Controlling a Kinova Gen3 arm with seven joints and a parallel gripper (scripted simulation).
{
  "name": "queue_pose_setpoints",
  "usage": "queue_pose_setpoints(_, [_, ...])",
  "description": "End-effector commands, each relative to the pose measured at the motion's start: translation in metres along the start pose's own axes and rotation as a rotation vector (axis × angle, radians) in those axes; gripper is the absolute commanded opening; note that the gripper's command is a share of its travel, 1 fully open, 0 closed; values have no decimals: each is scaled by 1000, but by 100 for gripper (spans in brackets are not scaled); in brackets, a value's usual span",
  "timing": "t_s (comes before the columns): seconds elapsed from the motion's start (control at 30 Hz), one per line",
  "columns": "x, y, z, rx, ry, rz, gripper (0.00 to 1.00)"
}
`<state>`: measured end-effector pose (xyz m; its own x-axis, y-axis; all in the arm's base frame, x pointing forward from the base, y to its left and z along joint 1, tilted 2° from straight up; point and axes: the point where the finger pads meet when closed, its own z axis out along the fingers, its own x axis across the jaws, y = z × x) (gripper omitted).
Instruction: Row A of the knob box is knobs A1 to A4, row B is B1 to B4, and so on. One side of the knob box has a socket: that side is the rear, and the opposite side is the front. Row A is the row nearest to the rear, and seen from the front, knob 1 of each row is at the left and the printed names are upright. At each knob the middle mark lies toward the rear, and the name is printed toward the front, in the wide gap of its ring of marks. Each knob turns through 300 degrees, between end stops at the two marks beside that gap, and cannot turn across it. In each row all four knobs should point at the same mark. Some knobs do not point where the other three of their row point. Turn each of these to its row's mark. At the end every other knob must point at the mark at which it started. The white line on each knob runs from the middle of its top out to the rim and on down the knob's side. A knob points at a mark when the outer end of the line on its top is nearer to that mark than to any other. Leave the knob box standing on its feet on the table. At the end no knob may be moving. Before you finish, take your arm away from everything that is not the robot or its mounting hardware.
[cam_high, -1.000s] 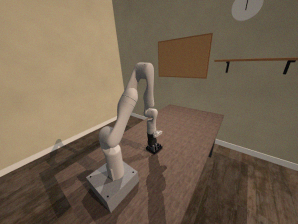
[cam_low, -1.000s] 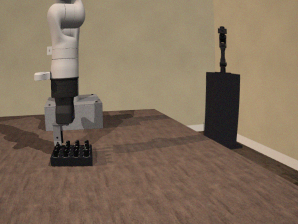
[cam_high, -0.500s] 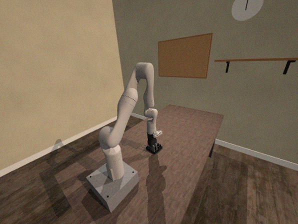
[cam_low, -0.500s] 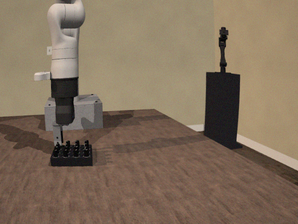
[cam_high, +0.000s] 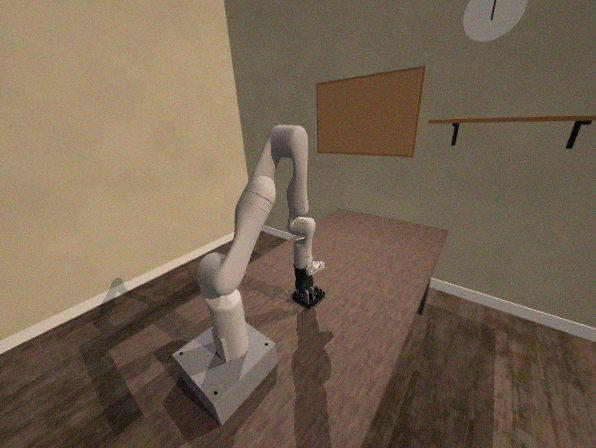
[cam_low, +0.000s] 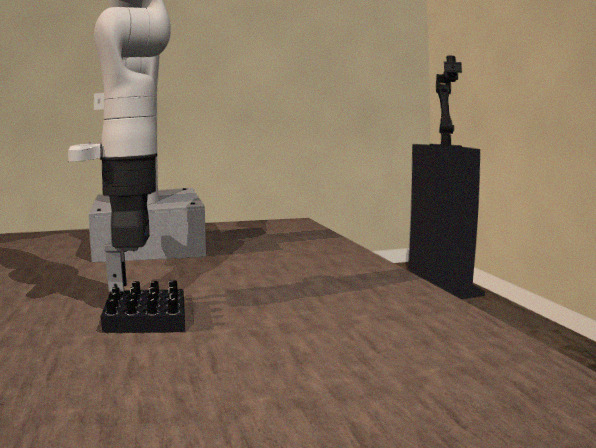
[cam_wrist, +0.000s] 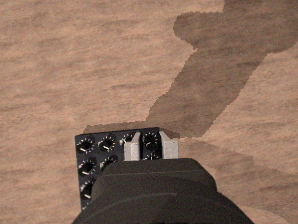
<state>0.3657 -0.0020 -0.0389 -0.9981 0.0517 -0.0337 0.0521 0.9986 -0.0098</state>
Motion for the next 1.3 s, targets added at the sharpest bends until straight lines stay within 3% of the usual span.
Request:
queue_pose_setpoints(0.0, [-1, 0, 0, 0, -1, 0, 46])
queue_pose_setpoints(0.03, [-1, 0, 0, 0, -1, 0, 30])
queue_pose_setpoints(1.27, [-1, 0, 0, 0, -1, -1, 30])
